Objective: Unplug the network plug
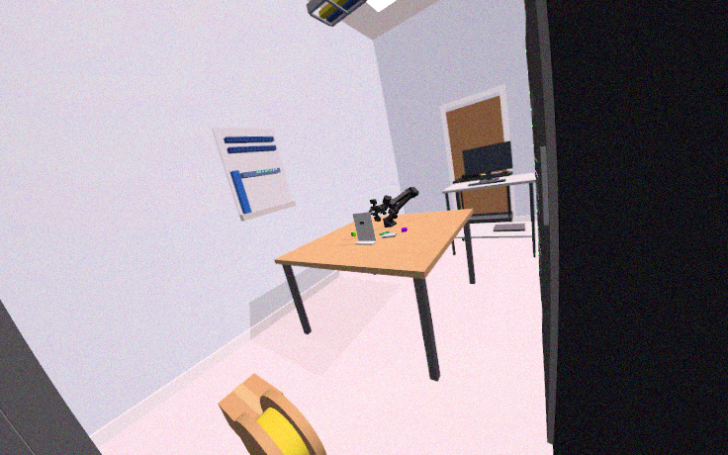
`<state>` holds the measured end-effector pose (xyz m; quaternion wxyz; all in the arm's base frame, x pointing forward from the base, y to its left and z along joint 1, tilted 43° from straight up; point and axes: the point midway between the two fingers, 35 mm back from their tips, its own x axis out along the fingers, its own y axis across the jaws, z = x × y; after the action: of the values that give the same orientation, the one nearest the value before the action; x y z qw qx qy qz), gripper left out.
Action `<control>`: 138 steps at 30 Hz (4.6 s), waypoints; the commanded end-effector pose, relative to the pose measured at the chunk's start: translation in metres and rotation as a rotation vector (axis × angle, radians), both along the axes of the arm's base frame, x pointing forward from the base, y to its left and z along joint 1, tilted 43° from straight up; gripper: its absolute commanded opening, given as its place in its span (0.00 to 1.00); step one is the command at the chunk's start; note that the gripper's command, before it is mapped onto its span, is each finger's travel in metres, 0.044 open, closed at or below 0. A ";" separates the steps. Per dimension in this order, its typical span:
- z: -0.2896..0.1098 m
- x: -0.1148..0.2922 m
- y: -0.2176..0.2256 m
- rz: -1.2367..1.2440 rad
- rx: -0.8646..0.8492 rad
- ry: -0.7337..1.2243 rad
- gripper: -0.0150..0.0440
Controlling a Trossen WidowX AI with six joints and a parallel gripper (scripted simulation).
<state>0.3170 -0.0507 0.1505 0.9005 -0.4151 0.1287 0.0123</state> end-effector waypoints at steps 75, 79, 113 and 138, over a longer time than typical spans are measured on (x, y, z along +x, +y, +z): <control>-0.175 -0.034 -0.008 0.573 0.225 0.622 0.25; -0.180 -0.034 -0.004 0.573 0.225 0.622 0.25; -0.199 -0.034 0.019 0.572 0.228 0.619 0.25; -0.197 -0.030 0.021 0.575 0.223 0.610 0.52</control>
<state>0.2869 -0.0293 -0.0466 0.8207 -0.3113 0.2662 0.3984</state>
